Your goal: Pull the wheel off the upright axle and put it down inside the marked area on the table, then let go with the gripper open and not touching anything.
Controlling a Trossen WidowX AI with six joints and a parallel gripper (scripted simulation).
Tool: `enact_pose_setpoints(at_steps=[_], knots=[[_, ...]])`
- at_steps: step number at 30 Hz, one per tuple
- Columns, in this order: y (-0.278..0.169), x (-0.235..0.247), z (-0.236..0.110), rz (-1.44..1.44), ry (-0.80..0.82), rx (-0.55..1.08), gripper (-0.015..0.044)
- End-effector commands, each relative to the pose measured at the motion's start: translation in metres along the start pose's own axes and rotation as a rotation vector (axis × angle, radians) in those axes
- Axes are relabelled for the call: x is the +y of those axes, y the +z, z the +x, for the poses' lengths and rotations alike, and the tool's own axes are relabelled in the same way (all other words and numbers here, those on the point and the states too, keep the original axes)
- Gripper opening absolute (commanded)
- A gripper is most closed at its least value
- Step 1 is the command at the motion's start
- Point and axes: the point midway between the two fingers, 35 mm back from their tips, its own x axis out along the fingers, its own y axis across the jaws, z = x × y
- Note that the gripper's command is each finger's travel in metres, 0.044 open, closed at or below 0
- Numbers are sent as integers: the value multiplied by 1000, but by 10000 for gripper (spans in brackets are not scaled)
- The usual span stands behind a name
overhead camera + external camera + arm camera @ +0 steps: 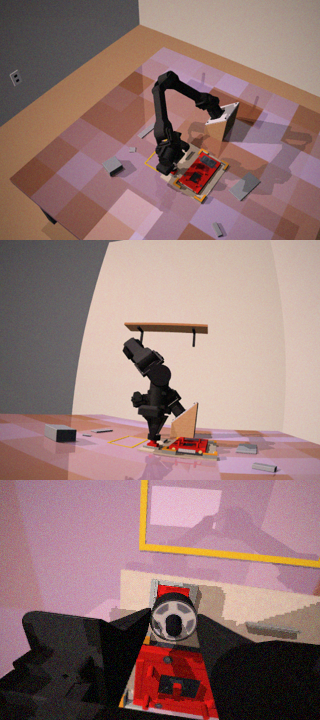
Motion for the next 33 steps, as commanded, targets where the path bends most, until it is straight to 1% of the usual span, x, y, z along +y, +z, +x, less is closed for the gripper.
enact_pose_setpoints(at_steps=[1,33], knots=[[0,1,-2,5,3,1,0],[0,1,-13,2,5,1,0]])
